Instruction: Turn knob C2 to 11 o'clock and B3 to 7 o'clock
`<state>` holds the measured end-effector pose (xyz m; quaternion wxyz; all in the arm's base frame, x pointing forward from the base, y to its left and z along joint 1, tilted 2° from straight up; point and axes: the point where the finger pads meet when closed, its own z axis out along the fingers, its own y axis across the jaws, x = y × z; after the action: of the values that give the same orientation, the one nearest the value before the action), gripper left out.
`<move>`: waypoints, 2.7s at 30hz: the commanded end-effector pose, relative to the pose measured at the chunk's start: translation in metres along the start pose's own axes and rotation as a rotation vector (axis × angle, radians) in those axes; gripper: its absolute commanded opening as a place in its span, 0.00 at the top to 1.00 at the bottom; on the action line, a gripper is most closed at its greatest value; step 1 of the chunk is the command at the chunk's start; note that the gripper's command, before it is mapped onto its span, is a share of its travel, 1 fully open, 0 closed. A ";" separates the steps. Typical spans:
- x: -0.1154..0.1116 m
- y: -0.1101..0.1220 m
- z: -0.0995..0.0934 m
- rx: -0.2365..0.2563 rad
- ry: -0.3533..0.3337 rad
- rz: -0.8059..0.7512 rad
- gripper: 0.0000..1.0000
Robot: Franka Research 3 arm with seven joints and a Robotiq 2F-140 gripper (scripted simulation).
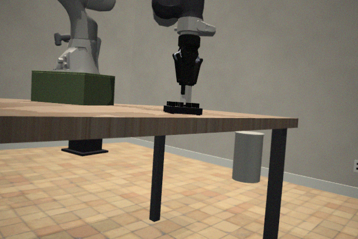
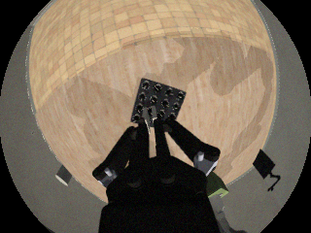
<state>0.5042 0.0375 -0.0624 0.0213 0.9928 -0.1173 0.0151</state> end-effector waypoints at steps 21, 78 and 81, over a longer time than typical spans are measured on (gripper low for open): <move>0.000 0.001 0.001 0.005 -0.012 -0.464 0.95; 0.000 0.001 0.001 0.009 -0.010 -1.055 0.95; 0.000 0.001 0.001 0.009 -0.010 -1.055 0.95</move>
<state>0.5045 0.0384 -0.0624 0.0207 0.9221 0.3864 0.0009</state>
